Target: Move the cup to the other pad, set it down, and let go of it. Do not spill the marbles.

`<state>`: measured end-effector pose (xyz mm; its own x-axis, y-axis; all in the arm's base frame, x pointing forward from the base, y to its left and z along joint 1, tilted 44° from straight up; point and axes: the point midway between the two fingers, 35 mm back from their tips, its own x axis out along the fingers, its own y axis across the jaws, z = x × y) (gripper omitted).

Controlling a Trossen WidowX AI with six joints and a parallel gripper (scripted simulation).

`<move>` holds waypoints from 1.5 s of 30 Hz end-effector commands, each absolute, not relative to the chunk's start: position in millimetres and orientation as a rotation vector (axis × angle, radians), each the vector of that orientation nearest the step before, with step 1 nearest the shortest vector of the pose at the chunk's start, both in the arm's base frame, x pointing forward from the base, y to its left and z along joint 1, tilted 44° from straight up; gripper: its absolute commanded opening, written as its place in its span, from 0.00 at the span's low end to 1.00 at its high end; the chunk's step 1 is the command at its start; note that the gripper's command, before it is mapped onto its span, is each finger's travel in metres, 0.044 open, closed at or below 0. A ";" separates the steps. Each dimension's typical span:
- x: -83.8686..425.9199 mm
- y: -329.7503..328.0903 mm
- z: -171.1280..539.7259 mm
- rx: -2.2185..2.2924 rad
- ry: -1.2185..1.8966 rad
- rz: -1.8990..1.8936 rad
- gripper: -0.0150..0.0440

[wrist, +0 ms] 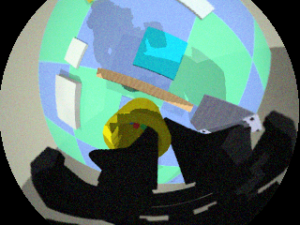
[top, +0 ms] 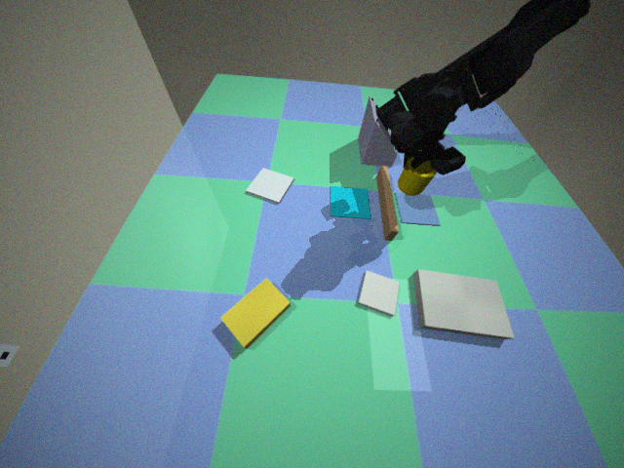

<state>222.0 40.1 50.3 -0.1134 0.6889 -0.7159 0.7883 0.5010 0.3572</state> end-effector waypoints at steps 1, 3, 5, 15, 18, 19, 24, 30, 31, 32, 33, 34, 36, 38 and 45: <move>225.0 32.6 44.8 1.227 1.837 -0.140 0.25; 225.5 29.5 41.7 1.227 1.837 -0.140 0.25; 226.0 26.5 38.7 1.226 1.837 -0.140 0.25; 228.3 11.2 23.8 1.225 1.836 -0.140 0.25; 229.0 6.7 19.3 1.225 1.836 -0.140 0.25; 229.2 5.2 17.9 1.225 1.835 -0.141 0.25; 230.3 -2.3 10.6 1.225 1.835 -0.141 0.25; 231.8 -11.3 2.1 1.224 1.835 -0.141 0.25; 232.1 -12.8 0.7 1.224 1.834 -0.141 0.25; 232.4 -14.3 -0.7 1.224 1.834 -0.141 0.25; 232.6 -15.8 -2.1 1.224 1.834 -0.141 0.25; 232.9 -17.3 -3.5 1.224 1.834 -0.141 0.25; 233.5 -20.3 -6.2 1.224 1.834 -0.142 0.25; 234.1 -23.3 -8.9 1.223 1.834 -0.142 0.25; 236.5 -33.8 -18.2 1.223 1.833 -0.142 0.25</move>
<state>232.5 -26.5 -14.6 -0.1141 0.6874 -0.7172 0.7889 0.5015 0.3551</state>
